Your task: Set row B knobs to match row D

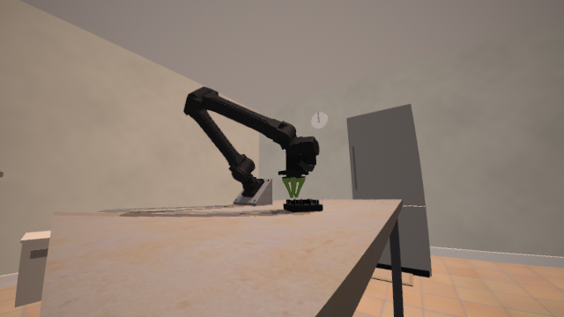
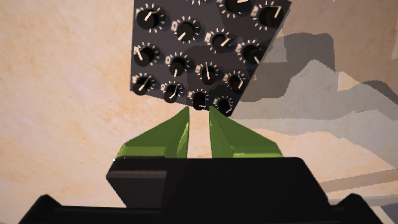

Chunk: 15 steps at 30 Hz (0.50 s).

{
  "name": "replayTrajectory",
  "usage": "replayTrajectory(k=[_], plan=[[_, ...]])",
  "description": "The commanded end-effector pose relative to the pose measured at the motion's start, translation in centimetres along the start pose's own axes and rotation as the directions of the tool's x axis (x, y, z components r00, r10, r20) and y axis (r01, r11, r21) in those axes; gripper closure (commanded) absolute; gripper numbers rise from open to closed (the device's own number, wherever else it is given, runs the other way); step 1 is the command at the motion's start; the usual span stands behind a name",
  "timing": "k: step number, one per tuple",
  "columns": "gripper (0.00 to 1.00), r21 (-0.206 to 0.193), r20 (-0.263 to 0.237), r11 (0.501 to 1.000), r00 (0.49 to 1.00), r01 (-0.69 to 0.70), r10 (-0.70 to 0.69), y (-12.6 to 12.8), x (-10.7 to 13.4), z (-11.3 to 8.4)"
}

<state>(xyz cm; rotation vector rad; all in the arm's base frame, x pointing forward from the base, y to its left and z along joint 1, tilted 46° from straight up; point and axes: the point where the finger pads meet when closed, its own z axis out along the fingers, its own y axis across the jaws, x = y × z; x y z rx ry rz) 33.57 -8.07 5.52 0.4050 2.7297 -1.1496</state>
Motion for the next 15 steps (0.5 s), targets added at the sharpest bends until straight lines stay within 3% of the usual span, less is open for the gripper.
replayTrajectory(k=[1, 15], plan=[[0.81, -0.014, 0.037, 1.0, 0.999, -0.016, 0.017, 0.3, -1.8, -1.1], [0.81, 0.0, 0.01, 1.0, 1.0, -0.002, 0.002, 0.1, -0.6, 0.7]])
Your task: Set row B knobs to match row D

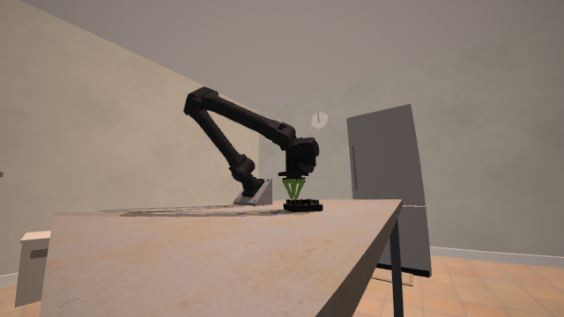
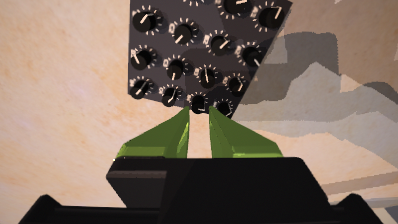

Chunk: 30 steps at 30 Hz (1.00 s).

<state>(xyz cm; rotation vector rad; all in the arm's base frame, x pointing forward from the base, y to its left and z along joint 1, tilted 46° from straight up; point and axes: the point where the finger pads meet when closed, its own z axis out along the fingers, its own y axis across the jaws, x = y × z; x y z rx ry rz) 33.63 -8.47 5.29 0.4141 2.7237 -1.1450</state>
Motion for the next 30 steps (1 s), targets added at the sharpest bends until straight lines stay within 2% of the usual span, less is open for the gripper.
replayTrajectory(k=[1, 5, 6, 10, 13, 30], plan=[[0.81, 0.001, 0.007, 1.0, 1.0, 0.002, -0.002, 0.1, -0.7, 0.4], [0.81, 0.005, -0.001, 1.0, 1.0, 0.009, -0.009, 0.1, -0.2, 0.8], [0.81, -0.006, 0.025, 1.0, 1.0, 0.011, -0.011, 0.7, -1.1, 0.0], [0.81, 0.003, 0.001, 1.0, 1.0, 0.006, -0.006, 0.1, -0.4, 1.1], [0.81, 0.0, 0.012, 1.0, 1.0, 0.012, -0.012, 0.4, -0.6, 0.8], [0.81, 0.002, 0.005, 1.0, 1.0, 0.013, -0.013, 0.3, -0.3, 0.9]])
